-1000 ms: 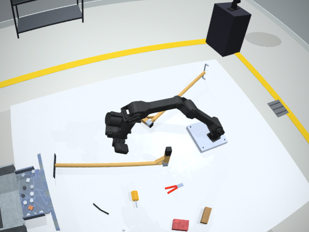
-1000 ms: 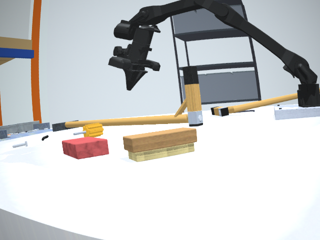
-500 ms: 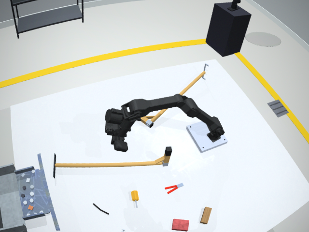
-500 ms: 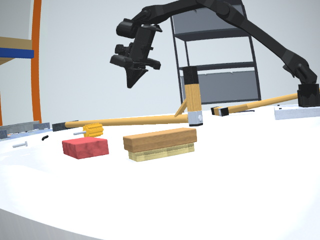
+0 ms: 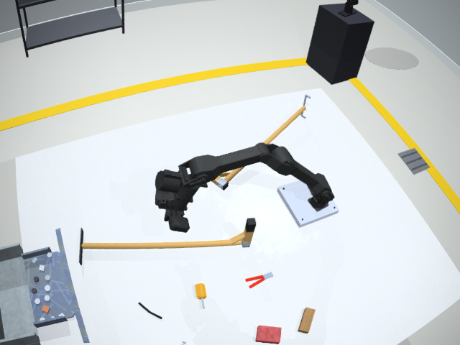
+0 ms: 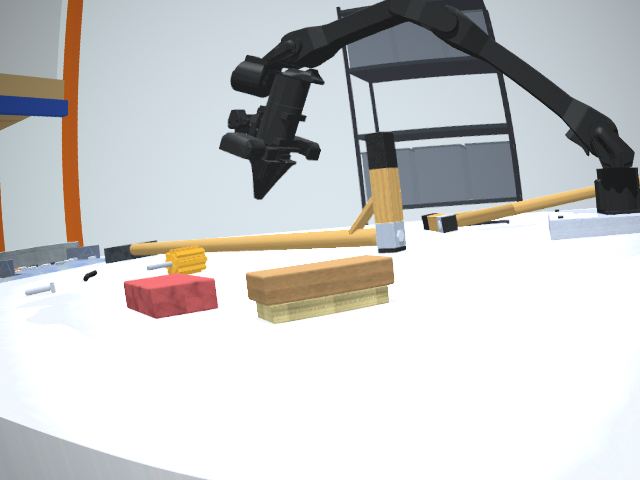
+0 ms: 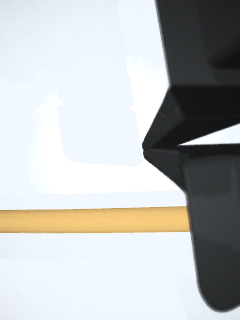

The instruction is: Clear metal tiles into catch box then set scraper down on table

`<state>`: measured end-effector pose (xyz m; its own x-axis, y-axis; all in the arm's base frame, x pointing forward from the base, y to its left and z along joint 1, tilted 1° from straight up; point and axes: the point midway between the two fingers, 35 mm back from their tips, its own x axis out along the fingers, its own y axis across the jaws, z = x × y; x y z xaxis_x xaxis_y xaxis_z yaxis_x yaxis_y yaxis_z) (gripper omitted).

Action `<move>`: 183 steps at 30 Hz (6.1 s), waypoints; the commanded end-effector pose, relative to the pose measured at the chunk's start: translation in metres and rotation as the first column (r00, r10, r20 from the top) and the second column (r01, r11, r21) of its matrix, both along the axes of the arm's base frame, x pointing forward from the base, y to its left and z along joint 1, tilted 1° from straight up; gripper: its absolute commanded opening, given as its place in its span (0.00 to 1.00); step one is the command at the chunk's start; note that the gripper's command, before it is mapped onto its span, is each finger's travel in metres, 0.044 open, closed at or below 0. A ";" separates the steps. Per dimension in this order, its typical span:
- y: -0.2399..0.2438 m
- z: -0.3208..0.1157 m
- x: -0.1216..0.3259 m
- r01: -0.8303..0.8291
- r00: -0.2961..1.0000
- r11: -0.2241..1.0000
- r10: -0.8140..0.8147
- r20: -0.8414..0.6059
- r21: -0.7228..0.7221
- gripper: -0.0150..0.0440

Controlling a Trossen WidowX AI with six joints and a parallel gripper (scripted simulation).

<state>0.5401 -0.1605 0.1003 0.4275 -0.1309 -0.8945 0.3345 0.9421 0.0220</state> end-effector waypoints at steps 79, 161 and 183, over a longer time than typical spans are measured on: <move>0.044 -0.073 0.020 -0.054 0.998 0.999 0.054 -0.026 -0.006 0.25; 0.062 0.028 0.025 -0.048 0.998 0.999 0.049 0.043 -0.022 0.25; 0.062 0.028 0.025 -0.048 0.998 0.999 0.049 0.042 -0.022 0.25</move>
